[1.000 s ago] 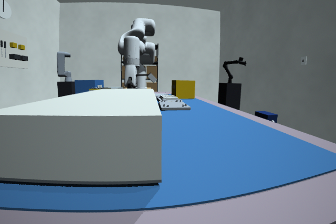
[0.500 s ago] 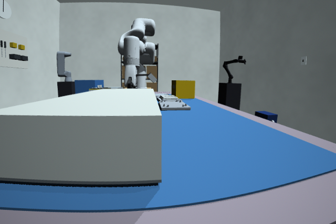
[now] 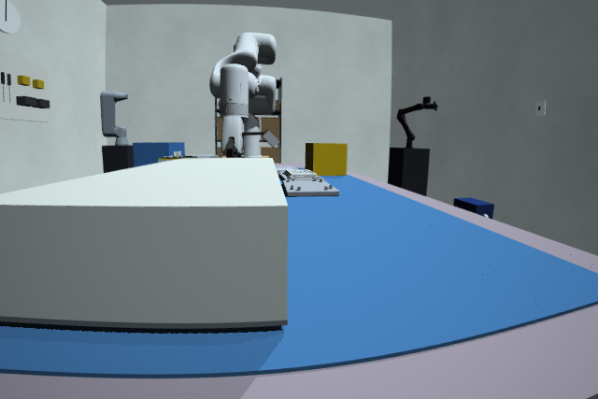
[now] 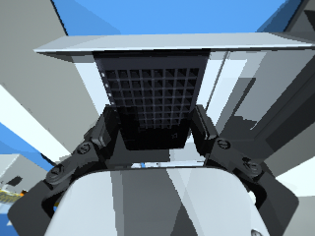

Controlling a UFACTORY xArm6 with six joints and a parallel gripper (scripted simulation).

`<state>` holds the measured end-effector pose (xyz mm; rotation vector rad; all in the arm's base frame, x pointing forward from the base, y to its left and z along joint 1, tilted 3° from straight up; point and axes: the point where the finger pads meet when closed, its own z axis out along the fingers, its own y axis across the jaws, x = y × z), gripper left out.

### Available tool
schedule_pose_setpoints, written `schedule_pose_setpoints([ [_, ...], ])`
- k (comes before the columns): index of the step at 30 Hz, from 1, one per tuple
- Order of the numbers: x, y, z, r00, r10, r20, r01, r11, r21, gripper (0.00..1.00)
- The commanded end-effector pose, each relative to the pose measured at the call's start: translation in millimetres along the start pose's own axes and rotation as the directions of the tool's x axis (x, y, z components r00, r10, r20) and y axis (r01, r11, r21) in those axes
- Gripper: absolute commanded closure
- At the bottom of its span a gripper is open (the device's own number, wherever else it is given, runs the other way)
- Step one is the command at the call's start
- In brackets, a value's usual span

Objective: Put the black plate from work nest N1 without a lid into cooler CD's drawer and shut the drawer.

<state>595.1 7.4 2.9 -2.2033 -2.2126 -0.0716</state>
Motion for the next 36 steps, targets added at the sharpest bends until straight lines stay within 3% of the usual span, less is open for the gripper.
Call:
schedule_pose_setpoints([
  [1, 0.0, 1.8, -2.3, 1.0, 0.0, 0.0, 0.0, 1.0, -0.005, 1.0],
  [3, 0.0, 1.8, -2.3, 1.0, 0.0, 0.0, 0.0, 1.0, -0.005, 1.0],
  [4, 0.0, 1.8, -1.6, 1.0, 0.0, 0.0, 0.0, 1.0, -0.005, 0.0],
  [36, 0.0, 1.8, -1.2, 1.0, 0.0, 0.0, 0.0, 1.0, -0.005, 0.0],
])
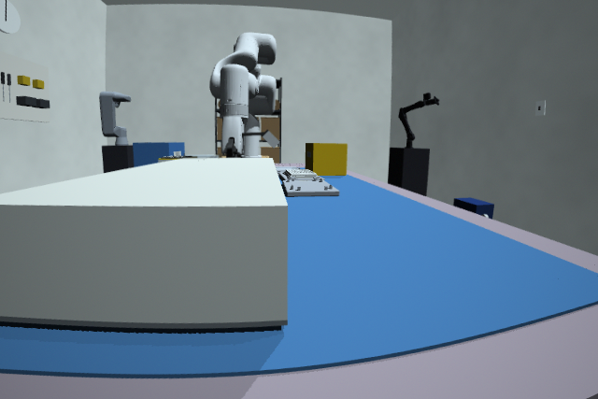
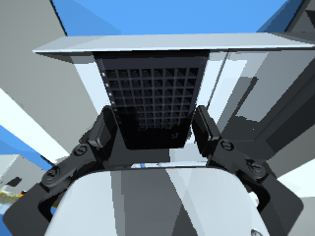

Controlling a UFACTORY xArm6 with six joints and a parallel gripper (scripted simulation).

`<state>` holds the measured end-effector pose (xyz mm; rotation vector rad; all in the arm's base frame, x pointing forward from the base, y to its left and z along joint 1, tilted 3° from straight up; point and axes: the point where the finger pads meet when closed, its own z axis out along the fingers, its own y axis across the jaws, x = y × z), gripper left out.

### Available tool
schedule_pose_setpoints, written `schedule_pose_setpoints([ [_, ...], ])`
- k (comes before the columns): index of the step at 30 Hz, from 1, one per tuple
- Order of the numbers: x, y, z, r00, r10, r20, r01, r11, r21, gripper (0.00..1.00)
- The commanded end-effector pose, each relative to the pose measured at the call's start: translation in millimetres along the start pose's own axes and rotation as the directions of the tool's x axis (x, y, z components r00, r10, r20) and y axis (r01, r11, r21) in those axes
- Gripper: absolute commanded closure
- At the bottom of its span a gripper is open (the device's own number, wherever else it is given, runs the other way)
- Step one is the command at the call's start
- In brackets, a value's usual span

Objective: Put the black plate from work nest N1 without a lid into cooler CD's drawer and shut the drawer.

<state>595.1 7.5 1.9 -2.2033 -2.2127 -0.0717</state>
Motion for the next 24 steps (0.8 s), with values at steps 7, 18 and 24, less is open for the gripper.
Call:
schedule_pose_setpoints([
  [7, 0.0, 1.8, -10.5, 1.0, 0.0, 0.0, 0.0, 1.0, -0.005, 0.0],
  [18, 0.0, 1.7, -25.5, 1.0, 0.0, 0.0, 0.0, 1.0, -0.005, 0.0],
  [24, 0.0, 1.7, -35.6, 1.0, 0.0, 0.0, 0.0, 1.0, -0.005, 0.0],
])
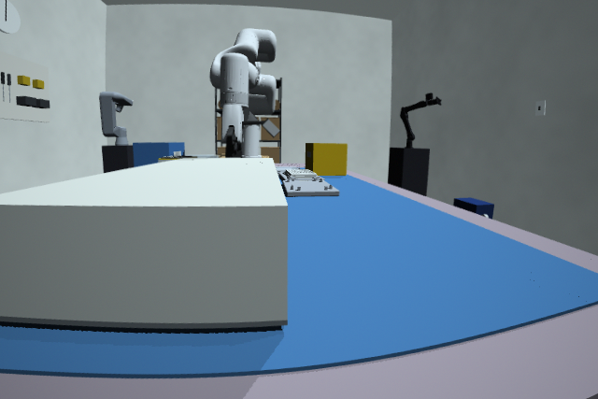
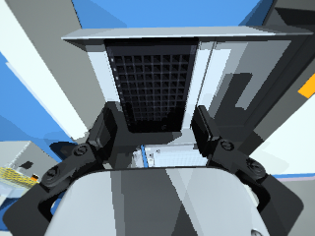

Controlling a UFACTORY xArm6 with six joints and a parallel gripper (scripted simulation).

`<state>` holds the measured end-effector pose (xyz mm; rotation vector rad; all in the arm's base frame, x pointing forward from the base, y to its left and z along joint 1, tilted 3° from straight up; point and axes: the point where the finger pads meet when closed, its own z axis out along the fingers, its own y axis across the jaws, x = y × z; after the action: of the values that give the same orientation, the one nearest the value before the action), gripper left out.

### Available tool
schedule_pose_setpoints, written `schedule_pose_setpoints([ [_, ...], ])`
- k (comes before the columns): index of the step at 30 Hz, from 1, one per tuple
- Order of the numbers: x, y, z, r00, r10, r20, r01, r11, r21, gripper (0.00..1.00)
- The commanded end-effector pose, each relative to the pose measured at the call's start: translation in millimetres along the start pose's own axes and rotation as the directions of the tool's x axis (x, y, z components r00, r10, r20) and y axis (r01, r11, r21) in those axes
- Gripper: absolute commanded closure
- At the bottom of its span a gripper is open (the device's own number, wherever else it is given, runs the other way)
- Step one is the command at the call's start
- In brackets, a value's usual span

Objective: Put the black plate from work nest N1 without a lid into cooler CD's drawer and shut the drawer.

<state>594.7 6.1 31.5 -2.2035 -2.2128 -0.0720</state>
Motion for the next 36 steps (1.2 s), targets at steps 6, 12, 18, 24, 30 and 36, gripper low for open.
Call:
schedule_pose_setpoints([
  [6, 0.0, 1.6, -15.9, 1.0, 0.0, 0.0, 0.0, 1.0, -0.005, 0.0],
  [12, 0.0, 1.5, -22.5, 1.0, 0.0, 0.0, 0.0, 1.0, -0.005, 0.0],
  [18, 0.0, 1.5, -32.6, 1.0, 0.0, 0.0, 0.0, 1.0, -0.005, 0.0],
  [24, 0.0, 1.5, -41.0, 1.0, 0.0, 0.0, 0.0, 1.0, -0.005, 0.0],
  [30, 0.0, 1.5, -49.3, 1.0, 0.0, 0.0, 0.0, 1.0, -0.005, 0.0],
  [36, 0.0, 1.4, -59.3, 1.0, 0.0, 0.0, 0.0, 1.0, -0.005, 0.0],
])
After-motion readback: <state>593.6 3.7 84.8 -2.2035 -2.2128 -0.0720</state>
